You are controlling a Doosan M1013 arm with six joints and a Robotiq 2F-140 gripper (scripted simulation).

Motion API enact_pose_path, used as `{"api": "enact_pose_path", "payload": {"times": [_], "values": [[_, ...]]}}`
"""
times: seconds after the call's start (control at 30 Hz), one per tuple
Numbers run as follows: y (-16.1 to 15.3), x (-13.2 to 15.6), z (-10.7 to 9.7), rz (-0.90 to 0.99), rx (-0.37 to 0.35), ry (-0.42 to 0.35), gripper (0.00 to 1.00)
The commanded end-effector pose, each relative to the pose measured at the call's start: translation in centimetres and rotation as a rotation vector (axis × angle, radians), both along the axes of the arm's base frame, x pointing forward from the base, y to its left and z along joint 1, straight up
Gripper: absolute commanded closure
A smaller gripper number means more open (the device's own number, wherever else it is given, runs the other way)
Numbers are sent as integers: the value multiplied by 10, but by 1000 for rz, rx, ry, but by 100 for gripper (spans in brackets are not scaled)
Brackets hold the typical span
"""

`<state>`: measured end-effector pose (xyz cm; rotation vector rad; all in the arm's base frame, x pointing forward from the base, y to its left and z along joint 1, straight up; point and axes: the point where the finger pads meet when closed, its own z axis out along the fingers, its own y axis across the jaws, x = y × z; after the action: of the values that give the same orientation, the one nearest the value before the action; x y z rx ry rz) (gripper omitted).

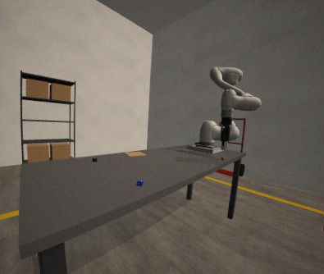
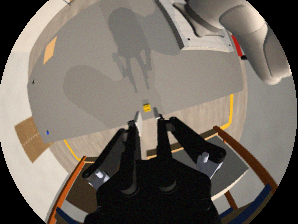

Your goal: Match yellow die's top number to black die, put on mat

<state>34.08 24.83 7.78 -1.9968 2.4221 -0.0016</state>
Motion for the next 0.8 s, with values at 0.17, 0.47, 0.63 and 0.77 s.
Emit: {"api": "enact_pose_path", "payload": {"times": [0.17,0.47,0.63,0.77], "values": [[0,0,0,0,0,0,71],[0,0,0,0,0,0,71],[0,0,-2,0,0,0,71],[0,0,-4,0,0,0,71]]}}
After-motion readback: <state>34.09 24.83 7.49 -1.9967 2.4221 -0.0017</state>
